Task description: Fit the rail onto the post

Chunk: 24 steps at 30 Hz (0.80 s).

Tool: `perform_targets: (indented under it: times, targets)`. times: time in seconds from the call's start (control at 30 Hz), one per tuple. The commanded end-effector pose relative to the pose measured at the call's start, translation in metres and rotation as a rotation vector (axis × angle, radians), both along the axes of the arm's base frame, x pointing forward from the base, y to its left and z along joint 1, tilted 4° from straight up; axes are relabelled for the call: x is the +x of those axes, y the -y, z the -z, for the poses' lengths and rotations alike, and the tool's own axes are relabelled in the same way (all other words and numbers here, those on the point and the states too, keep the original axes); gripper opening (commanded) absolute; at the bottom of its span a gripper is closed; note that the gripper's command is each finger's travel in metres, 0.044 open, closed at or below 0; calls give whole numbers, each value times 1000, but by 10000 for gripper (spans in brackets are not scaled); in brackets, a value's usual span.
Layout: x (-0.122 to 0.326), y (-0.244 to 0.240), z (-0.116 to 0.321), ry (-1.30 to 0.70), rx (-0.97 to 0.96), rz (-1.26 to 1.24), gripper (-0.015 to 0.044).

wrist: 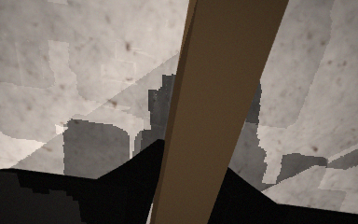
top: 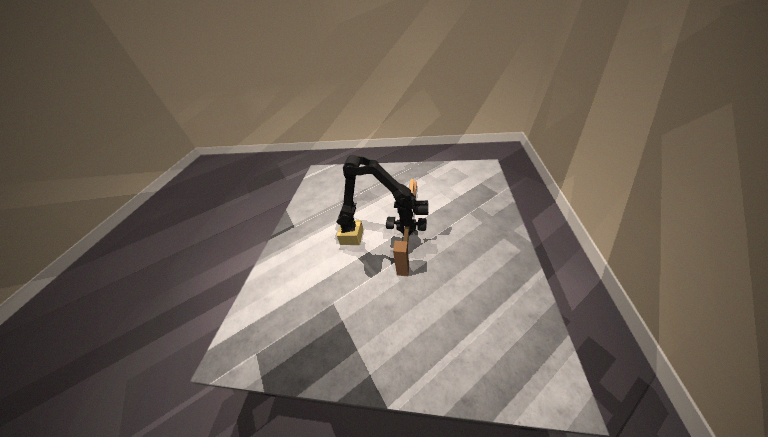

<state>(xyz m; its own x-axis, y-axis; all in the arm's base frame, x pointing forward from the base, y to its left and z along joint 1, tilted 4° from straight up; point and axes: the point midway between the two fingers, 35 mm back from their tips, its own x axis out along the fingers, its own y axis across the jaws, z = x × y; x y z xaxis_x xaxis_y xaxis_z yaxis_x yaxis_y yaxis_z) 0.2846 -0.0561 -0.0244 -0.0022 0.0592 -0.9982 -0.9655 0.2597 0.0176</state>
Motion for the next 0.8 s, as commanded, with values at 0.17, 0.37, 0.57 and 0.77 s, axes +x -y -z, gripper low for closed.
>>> perform_targets:
  times: [0.17,0.37,0.57,0.77]
  targets:
    - [0,0,-3,-1,-3,2,0]
    - [1,0,-7,-1,-3,2,0]
    - [1,1,-10,-1,-3,2,0]
    - [2,1,-13,-1,-3,2,0]
